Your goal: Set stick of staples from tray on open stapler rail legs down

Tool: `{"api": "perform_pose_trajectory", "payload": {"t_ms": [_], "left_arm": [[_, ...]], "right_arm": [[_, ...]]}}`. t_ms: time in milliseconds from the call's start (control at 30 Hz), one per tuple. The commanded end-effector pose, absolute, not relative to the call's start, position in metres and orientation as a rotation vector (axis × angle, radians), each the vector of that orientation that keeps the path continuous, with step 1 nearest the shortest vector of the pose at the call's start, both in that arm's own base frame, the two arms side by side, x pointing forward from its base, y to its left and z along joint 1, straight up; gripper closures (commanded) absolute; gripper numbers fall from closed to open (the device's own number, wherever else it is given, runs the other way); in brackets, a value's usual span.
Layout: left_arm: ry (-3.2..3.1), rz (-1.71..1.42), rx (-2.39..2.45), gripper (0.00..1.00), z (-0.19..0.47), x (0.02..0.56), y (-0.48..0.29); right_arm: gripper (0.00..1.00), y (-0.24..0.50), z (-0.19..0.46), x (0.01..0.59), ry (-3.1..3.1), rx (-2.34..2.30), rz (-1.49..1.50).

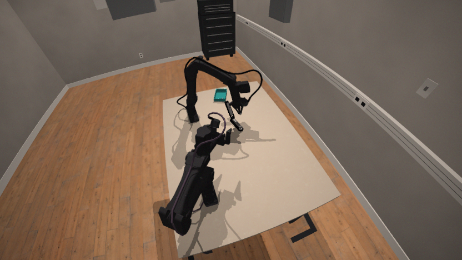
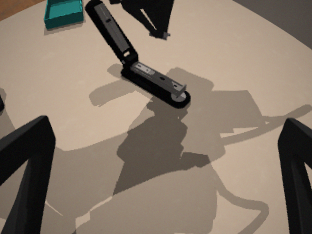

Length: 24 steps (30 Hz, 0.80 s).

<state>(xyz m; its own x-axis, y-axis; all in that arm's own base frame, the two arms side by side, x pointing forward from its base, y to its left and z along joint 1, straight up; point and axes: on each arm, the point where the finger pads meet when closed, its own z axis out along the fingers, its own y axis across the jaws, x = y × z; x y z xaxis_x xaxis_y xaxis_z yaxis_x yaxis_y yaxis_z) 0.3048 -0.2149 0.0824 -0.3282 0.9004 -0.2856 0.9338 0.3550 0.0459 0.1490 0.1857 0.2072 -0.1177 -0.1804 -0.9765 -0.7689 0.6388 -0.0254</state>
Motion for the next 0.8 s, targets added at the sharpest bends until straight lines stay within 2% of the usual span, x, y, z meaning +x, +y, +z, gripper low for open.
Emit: {"api": "perform_pose_trajectory", "payload": {"t_ms": [0, 233, 767], "left_arm": [[2.275, -0.240, 1.802, 0.94, 0.081, 0.284, -0.234], [2.259, -0.246, 1.892, 0.94, 0.068, 0.269, -0.246], [2.245, -0.244, 1.874, 0.94, 0.062, 0.273, -0.247]], "right_arm": [[0.00, 0.184, 0.212, 0.148, 1.630, -0.781, 0.612], [0.00, 0.184, 0.212, 0.148, 1.630, -0.781, 0.612], [0.00, 0.184, 0.212, 0.148, 1.630, -0.781, 0.612]]}}
